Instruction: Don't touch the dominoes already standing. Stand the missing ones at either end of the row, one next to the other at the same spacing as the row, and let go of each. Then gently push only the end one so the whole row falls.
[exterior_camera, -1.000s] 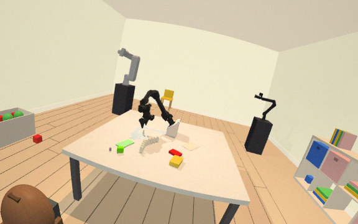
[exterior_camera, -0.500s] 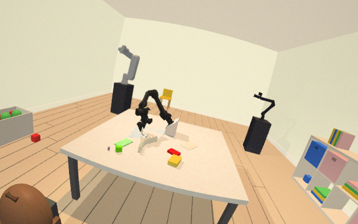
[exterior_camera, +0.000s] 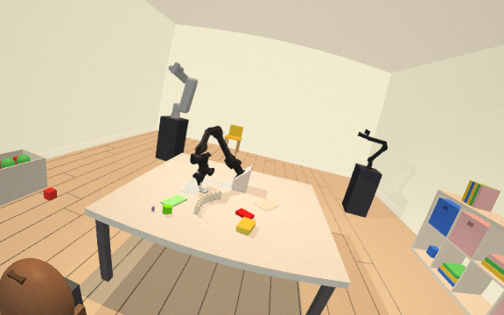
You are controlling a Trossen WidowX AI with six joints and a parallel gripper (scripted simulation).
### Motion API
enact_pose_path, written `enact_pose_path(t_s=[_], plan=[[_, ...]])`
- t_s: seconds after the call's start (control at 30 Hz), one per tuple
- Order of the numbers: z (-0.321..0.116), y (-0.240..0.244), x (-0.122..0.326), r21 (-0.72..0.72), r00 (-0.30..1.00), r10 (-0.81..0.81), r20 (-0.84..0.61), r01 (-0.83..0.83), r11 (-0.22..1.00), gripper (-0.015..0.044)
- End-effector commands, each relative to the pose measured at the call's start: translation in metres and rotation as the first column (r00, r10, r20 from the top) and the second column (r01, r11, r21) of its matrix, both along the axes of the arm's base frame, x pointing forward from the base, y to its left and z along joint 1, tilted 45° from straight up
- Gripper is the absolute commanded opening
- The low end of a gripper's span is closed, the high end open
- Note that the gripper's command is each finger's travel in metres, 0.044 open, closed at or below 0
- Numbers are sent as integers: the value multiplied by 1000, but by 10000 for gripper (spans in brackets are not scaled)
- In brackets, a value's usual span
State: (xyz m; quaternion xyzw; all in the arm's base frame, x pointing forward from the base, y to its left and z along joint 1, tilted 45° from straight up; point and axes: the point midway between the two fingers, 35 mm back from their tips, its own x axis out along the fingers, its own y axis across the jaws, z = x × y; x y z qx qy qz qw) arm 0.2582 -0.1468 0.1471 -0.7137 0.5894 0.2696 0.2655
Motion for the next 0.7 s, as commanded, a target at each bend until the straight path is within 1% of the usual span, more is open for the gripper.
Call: enact_pose_path(t_s=[0.0,0.03,0.37,0.5,0.67], plan=[[-1,0,1,3,1000,5,-2,-5,1000,125],[-1,0,1,3,1000,5,-2,-5,1000,107],[1,2,1,4,1000,5,-2,-5,1000,107],[32,40,1,24,1000,0,-6,0,1000,107],[81,85,-16,13,1000,-1,-6,1,1000,107]])
